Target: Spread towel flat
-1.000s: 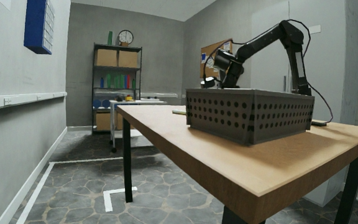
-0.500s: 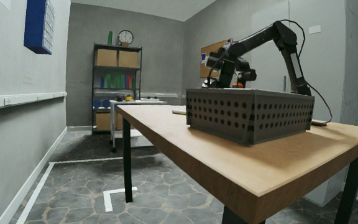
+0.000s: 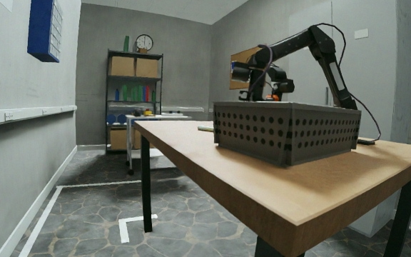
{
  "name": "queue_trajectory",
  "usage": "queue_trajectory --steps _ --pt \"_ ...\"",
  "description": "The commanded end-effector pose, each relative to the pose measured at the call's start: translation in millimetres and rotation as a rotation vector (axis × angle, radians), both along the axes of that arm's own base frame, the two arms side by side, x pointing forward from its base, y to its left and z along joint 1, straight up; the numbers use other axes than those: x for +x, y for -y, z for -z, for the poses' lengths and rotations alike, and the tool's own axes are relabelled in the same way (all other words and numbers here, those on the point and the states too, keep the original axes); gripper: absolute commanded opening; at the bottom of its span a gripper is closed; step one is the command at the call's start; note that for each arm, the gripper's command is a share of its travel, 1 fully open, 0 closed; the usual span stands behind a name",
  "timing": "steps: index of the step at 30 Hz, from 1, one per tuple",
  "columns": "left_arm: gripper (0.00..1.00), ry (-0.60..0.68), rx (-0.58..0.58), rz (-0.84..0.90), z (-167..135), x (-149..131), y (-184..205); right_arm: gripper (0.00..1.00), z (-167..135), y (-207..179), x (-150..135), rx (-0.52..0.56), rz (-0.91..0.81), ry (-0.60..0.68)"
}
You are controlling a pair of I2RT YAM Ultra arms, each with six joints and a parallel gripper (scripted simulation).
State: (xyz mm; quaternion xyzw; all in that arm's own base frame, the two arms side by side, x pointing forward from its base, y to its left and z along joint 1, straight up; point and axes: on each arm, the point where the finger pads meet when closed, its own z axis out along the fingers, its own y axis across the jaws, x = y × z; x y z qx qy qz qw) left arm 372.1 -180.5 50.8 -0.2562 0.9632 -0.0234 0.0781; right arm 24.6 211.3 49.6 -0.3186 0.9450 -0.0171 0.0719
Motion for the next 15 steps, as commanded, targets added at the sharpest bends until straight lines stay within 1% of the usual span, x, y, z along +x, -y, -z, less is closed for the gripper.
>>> queue_trajectory --steps 1,6,7,9,10,12,13,15 --pt "0.34 0.002 0.015 -0.023 -6.3 3.5 -0.5 0.34 -9.4 -12.4 0.0 0.035 -0.007 0.016" --pt "0.34 0.004 0.014 -0.023 -7.1 3.6 -0.4 0.34 -9.4 -12.4 0.0 0.035 -0.007 0.016" --pt "0.34 0.010 0.011 -0.015 -2.0 -1.8 2.3 0.34 -0.7 -0.6 5.2 0.029 0.000 0.017" --pt "0.34 0.006 0.005 -0.017 -4.4 -0.6 0.0 0.34 -2.1 -3.3 2.0 0.021 -0.001 0.008" --pt "0.34 -0.013 0.024 -0.015 16.0 -6.0 0.1 0.34 14.2 2.4 5.2 -0.007 0.002 0.017" --pt "0.34 -0.013 0.024 -0.013 16.0 -6.0 0.1 0.34 14.2 2.4 5.2 -0.007 0.002 0.017" --pt "0.34 -0.014 0.025 -0.015 25.9 -2.7 -3.1 0.34 24.1 -0.6 0.2 -0.004 -0.004 0.017" --pt "0.34 -0.014 0.025 -0.017 25.9 -2.3 -3.9 0.34 24.1 -0.6 0.2 -0.005 -0.006 0.017"
